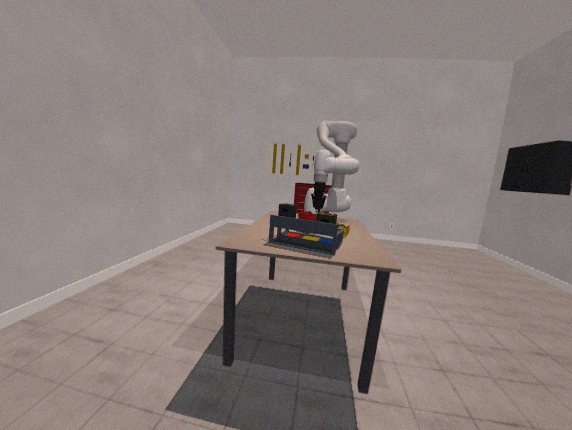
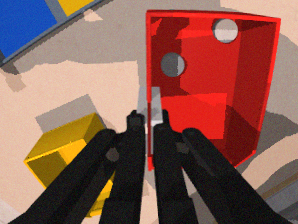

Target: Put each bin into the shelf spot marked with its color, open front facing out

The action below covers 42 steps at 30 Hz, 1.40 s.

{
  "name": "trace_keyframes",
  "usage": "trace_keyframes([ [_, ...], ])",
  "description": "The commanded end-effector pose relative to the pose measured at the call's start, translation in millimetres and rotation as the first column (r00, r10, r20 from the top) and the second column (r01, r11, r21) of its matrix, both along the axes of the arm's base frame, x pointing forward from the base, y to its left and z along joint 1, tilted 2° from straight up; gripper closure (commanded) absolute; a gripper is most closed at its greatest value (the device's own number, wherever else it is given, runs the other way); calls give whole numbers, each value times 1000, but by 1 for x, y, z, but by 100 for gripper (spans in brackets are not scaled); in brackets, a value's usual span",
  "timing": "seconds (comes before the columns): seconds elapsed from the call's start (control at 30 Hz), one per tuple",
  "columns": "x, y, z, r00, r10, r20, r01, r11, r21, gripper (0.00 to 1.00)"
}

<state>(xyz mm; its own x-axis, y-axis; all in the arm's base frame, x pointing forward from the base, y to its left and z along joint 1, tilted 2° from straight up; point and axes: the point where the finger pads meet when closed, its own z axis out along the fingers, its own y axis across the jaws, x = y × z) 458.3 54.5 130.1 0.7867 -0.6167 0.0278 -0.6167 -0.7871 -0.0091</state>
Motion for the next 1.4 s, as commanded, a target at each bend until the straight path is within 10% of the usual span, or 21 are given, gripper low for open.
trace_keyframes([
  [0.0,0,0,2,1000,0,0,0,1000,0,90],
  [1.37,-1,0,19,1000,0,0,0,1000,0,90],
])
